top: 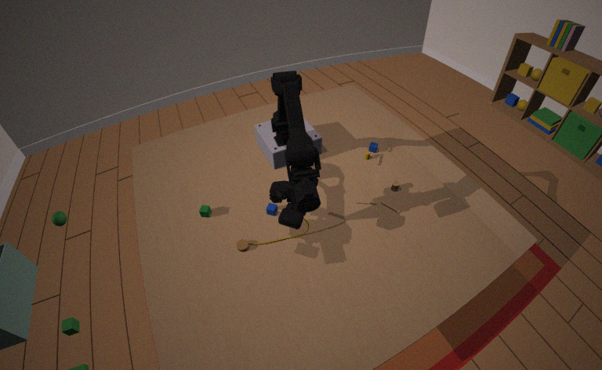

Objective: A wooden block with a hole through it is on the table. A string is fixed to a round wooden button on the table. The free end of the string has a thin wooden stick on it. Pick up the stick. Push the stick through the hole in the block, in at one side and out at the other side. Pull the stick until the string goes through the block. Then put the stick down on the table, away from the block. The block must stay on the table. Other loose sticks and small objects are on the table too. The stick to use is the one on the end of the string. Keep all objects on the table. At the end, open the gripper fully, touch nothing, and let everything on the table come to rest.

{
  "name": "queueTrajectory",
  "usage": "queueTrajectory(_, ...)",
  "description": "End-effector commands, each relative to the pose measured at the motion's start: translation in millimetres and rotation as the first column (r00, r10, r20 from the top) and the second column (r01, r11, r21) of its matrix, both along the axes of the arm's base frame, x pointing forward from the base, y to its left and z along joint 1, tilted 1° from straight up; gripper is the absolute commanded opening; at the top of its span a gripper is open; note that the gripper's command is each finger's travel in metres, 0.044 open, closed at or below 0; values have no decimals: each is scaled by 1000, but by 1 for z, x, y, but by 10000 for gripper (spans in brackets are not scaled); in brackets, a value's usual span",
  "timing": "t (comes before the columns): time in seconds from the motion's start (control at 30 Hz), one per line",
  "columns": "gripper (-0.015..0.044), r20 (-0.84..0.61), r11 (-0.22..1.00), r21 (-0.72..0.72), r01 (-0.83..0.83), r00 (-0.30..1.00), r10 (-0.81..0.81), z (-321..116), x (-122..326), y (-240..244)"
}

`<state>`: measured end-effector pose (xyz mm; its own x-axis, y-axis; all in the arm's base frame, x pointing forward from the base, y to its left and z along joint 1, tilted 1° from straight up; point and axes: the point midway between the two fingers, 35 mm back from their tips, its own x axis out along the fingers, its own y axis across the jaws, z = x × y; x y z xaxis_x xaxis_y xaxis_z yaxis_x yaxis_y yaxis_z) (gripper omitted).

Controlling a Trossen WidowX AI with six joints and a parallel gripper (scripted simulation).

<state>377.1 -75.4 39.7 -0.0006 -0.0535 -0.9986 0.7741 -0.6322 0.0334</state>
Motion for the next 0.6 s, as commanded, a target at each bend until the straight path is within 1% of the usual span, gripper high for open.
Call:
queueTrajectory(0.0, 0, 24, 1000, 16, -6, 1000, 6, -3, 0, -1)
queueTrajectory(0.27, 0, 57, 999, 45, -15, 998, 12, -12, -1, -2)
queueTrajectory(0.57, 0, 60, 999, 47, -16, 998, 13, -13, 4, 3)
